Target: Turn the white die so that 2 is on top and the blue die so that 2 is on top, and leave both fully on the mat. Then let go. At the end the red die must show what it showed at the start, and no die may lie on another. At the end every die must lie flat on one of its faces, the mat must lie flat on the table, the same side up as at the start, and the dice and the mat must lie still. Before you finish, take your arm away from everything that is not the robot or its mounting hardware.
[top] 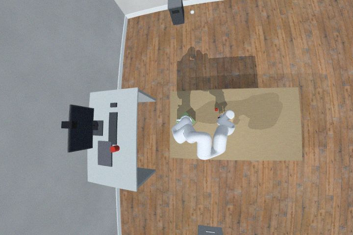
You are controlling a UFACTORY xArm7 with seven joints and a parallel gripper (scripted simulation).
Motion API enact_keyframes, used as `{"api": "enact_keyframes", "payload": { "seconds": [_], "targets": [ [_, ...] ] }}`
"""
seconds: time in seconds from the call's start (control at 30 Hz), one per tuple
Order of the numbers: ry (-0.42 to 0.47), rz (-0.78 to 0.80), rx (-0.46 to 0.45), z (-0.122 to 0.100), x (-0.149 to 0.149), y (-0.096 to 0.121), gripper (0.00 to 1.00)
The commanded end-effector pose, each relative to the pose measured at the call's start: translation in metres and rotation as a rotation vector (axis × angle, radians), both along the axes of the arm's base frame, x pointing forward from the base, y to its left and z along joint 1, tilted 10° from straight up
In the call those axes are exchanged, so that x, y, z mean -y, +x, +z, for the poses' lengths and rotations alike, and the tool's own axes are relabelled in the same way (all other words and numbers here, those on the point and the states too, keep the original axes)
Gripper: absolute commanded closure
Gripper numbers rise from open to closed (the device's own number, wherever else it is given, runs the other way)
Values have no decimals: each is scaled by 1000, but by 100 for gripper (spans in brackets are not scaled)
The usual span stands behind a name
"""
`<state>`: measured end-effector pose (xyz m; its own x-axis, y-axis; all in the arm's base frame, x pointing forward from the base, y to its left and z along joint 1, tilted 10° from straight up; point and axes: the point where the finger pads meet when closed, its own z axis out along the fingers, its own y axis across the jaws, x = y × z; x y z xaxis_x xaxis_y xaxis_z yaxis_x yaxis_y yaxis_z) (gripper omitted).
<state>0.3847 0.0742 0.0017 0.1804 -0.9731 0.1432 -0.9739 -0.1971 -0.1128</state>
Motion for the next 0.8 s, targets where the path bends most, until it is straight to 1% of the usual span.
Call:
{"api": "enact_keyframes", "payload": {
  "seconds": [0.0,0.07,0.23,0.4,0.43,0.77],
  "targets": [
    [11,2,-13,29,-2,-4,58],
    [11,2,-13,29,-2,-4,58],
    [11,2,-13,37,-3,-5,58],
    [11,2,-13,39,-4,-5,58],
    [11,2,-13,39,-4,-5,0],
    [11,2,-13,39,-4,-5,0]
  ]
}}
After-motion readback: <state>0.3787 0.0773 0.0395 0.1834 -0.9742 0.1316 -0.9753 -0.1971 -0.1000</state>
